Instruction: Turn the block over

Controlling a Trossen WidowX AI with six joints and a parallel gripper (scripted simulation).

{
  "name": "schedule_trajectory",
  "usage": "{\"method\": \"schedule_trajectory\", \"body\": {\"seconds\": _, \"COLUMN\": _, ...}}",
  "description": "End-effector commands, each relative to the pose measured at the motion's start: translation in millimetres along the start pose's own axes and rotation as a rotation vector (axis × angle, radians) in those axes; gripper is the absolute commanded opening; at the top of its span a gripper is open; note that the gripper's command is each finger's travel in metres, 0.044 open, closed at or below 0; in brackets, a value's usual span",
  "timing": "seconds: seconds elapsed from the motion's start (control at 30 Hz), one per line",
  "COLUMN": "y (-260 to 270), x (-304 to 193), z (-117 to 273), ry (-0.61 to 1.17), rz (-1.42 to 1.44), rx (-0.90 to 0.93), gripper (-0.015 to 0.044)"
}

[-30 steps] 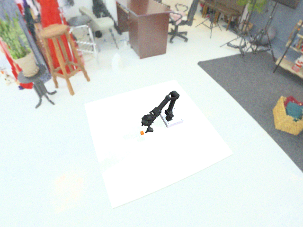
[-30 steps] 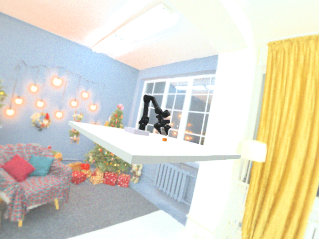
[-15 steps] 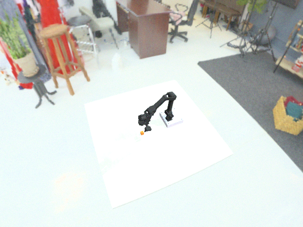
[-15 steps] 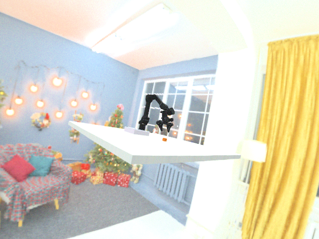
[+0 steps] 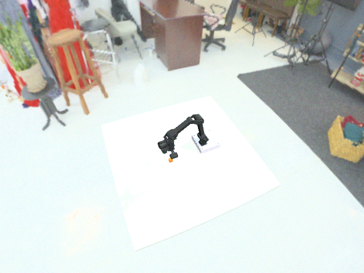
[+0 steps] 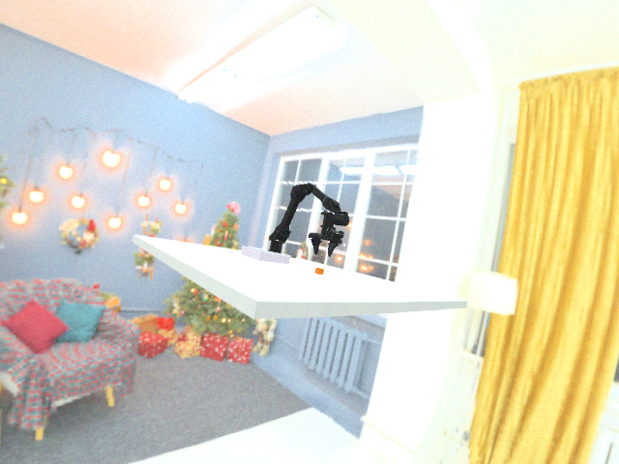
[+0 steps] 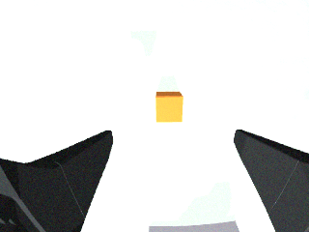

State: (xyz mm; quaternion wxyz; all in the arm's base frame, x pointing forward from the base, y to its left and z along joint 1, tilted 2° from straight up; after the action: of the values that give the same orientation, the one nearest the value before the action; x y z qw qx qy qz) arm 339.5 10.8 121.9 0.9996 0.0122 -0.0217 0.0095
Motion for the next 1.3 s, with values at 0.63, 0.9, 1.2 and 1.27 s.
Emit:
{"method": "schedule_trajectory", "body": {"seconds": 0.63, "y": 1, "x": 0, "z": -50, "ry": 0.017, "rz": 0.004, "rx": 0.007, "gripper": 0.0440}}
{"method": "schedule_trajectory", "body": {"seconds": 0.9, "y": 1, "x": 0, "z": -64, "ry": 0.017, "rz": 0.004, "rx": 0.007, "gripper": 0.0440}}
{"method": "schedule_trajectory", "body": {"seconds": 1.2, "y": 1, "x": -1, "z": -78, "ry": 0.017, "rz": 0.004, "rx": 0.007, "gripper": 0.0440}}
{"method": "schedule_trajectory", "body": {"seconds": 1.27, "y": 1, "x": -1, "z": -79, "ry": 0.017, "rz": 0.004, "rx": 0.007, "gripper": 0.0440}}
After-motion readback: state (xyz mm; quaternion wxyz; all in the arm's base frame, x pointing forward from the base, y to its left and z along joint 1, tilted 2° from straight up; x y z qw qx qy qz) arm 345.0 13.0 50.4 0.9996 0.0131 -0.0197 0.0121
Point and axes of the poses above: the point midway between the two fingers, 35 mm back from their tips, its own z axis back along the fingers, its own y axis across the jaws, x = y × z, the point moved 4 cm from there along z, back along the fingers, and after that the axes turned 6 degrees about z, right-handed, at the moved point
